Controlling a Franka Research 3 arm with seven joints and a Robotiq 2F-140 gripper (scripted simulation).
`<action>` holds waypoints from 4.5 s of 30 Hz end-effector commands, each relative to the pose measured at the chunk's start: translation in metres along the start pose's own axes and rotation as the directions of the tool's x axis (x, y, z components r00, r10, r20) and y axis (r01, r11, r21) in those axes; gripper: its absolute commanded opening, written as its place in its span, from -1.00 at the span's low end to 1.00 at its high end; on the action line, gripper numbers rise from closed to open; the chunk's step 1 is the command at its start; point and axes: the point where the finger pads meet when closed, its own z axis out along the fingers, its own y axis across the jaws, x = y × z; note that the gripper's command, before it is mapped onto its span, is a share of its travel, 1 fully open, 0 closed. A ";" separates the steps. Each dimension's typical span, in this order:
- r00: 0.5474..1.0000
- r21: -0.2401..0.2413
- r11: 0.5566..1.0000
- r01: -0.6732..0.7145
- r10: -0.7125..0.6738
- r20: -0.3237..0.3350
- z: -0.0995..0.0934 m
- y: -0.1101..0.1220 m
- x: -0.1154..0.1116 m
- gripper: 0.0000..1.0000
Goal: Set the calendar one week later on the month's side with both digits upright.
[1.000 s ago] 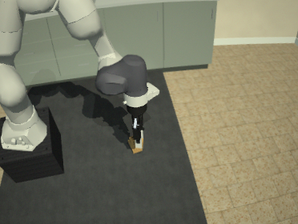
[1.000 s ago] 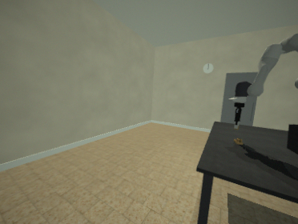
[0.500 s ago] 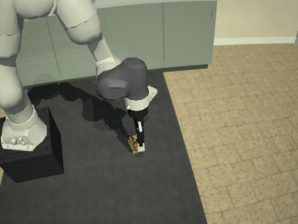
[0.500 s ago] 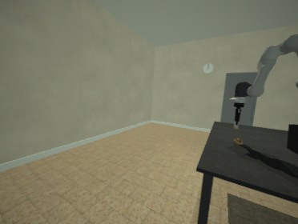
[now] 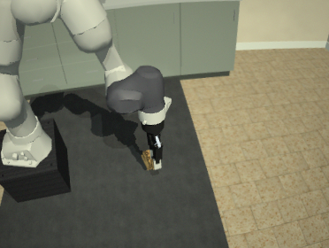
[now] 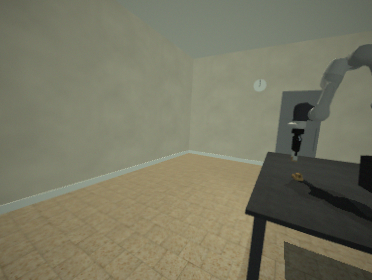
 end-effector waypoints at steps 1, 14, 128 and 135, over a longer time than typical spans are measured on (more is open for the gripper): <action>0.999 0.003 0.999 0.051 -0.051 -0.007 -0.001 -0.001 0.003 -0.66; 0.999 0.004 0.999 0.052 -0.051 -0.006 0.015 -0.001 0.003 -0.66; 0.998 0.004 0.998 0.058 -0.058 -0.006 0.095 -0.002 0.005 -0.66; 0.998 0.004 0.998 0.059 -0.059 -0.006 0.095 -0.002 0.005 -0.66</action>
